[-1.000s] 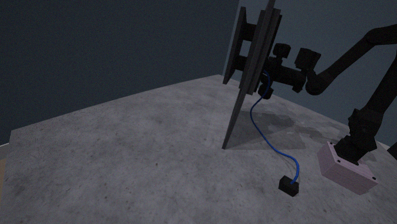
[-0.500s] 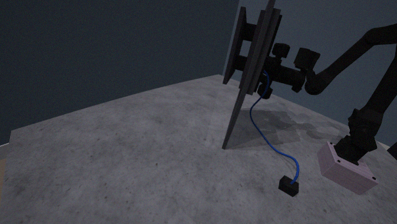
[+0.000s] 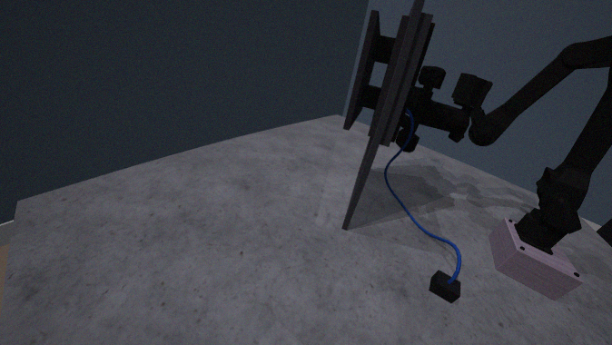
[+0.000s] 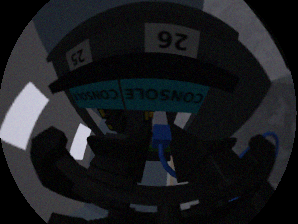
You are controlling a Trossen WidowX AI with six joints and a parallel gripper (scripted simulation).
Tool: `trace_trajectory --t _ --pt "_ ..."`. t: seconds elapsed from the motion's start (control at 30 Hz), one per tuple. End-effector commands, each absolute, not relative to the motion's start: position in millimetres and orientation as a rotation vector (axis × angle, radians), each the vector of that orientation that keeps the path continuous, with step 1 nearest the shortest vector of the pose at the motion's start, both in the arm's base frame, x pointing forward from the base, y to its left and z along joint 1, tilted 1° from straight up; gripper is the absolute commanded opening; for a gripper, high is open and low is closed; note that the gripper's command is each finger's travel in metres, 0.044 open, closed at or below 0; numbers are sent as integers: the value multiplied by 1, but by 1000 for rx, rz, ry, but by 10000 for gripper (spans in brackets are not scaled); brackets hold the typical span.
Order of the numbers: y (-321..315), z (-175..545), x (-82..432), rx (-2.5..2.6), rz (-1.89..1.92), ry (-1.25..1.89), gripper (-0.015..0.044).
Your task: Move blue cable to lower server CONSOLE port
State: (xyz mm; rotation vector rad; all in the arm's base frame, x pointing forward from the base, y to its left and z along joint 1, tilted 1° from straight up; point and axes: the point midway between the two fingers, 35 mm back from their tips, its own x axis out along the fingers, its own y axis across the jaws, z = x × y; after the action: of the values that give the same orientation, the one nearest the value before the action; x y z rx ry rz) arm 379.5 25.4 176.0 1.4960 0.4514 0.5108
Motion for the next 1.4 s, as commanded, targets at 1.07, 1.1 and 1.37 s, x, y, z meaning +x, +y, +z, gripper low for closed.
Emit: trace_trajectory --t 1.07,1.1,1.37 --pt "26 178 387 1496 513 443 0" --pt "26 178 387 1496 513 443 0" --pt "27 178 388 1496 513 443 0"
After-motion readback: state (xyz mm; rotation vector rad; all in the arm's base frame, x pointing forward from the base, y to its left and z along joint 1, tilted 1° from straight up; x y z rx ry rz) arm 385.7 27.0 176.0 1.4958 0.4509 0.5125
